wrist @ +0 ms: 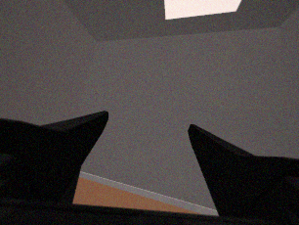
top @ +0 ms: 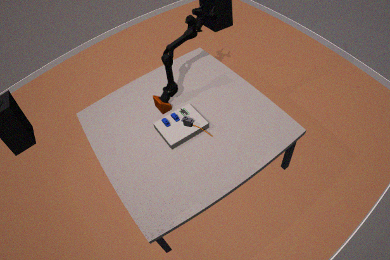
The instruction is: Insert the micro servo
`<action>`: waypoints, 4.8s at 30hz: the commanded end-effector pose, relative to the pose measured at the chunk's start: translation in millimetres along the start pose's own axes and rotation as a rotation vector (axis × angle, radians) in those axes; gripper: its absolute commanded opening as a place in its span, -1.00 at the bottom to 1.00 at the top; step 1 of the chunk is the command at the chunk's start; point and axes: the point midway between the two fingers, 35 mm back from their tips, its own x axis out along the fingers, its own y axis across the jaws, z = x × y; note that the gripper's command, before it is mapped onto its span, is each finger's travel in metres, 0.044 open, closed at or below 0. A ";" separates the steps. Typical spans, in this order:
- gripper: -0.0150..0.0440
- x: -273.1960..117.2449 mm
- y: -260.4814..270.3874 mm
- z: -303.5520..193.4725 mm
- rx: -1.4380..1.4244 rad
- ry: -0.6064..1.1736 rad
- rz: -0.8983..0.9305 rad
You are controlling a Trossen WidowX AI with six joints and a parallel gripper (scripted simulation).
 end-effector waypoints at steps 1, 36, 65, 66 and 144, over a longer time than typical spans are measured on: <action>1.00 2.7 -6.1 -26.0 0.000 0.065 -0.021; 1.00 -19.1 -88.7 -180.8 0.018 0.474 -0.297; 1.00 -86.2 -185.6 -250.8 -0.013 0.694 -0.614; 1.00 -86.7 -186.2 -251.0 -0.016 0.695 -0.615; 1.00 -423.1 -375.3 -229.8 0.386 0.687 -1.889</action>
